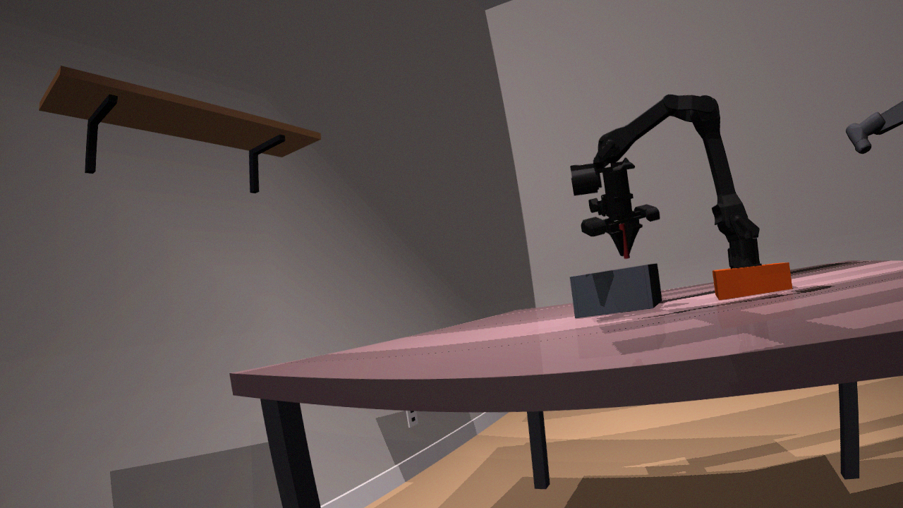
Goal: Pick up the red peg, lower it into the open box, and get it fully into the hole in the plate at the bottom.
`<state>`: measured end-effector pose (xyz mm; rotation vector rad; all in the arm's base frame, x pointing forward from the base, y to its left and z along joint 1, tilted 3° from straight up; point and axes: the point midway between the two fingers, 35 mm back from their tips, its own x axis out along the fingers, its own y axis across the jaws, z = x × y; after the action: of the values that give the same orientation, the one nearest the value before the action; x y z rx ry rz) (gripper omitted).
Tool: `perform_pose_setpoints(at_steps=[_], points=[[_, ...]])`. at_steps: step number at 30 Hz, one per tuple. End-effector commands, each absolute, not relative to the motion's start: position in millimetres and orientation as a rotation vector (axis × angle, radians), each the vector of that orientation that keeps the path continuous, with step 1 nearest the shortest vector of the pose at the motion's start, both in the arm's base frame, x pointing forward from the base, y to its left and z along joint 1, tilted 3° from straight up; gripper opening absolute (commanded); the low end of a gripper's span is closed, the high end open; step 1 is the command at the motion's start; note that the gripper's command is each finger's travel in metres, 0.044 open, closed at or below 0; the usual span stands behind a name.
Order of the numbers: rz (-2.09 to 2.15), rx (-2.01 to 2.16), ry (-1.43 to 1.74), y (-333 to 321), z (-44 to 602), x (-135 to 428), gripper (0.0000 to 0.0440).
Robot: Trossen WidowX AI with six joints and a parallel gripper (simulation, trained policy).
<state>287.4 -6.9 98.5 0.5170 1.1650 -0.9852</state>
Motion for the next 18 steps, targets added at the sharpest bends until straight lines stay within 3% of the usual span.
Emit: perform_pose_setpoints(at_steps=[1, 18], points=[[-0.984, 0.520, 1.157, -20, 97, 296, 0.0000], [-0.879, 0.525, 1.238, -65, 61, 323, 0.0000]])
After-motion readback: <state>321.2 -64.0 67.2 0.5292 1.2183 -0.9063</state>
